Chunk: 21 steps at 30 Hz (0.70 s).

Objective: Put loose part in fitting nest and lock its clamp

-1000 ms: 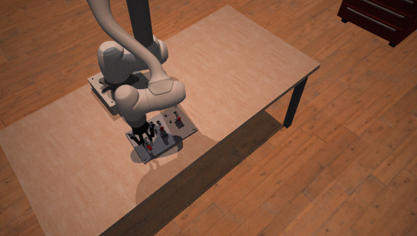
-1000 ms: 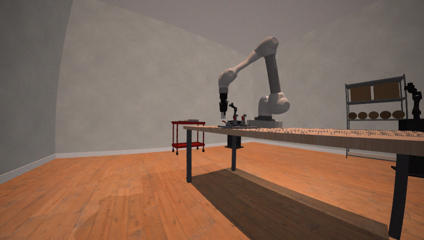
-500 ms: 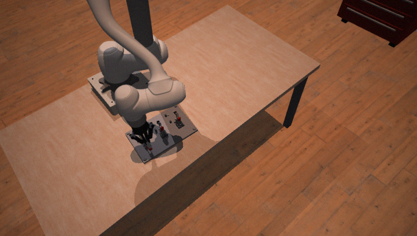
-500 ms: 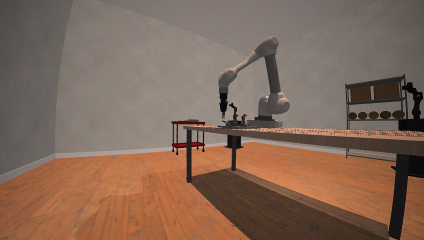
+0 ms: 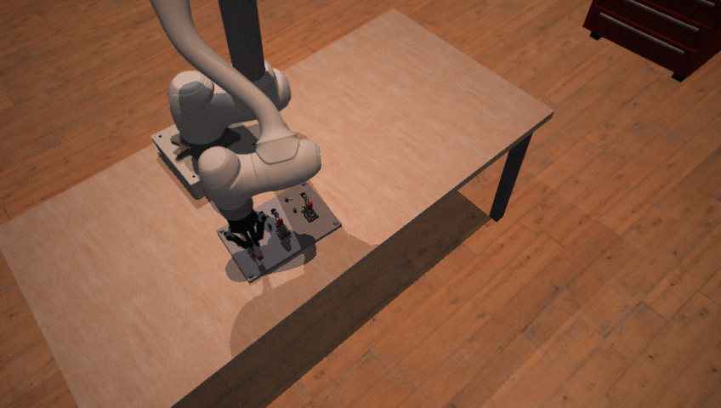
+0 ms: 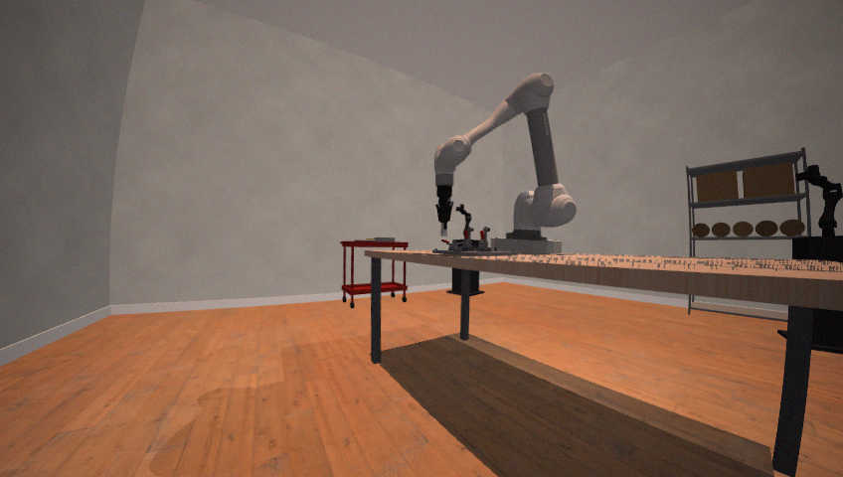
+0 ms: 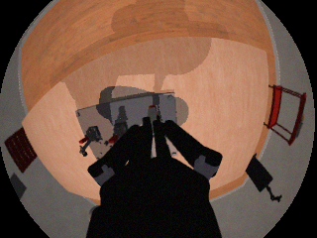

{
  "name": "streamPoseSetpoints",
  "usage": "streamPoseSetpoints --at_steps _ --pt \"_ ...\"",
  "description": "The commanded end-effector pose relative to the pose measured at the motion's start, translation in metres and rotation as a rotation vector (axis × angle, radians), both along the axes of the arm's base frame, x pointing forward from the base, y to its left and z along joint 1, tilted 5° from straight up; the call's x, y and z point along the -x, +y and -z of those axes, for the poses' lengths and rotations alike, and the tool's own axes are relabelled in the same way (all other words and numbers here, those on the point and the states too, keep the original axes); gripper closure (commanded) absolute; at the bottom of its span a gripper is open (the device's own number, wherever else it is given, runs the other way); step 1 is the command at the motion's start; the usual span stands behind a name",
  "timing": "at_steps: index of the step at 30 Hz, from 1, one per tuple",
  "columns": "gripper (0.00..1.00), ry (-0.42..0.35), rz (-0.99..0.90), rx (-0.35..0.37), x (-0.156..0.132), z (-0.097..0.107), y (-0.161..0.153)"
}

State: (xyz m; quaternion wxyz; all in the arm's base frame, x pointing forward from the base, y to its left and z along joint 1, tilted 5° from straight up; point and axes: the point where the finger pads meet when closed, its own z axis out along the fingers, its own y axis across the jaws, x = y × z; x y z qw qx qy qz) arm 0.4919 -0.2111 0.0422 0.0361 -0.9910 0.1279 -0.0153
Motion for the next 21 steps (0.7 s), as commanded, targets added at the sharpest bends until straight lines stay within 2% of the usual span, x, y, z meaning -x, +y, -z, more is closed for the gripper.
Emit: streamPoseSetpoints --at_steps 1,21 --pt "0.9 0.0 0.0 0.0 0.0 -0.0001 0.0" --pt "0.9 0.0 0.0 0.0 0.0017 0.0 0.0004"
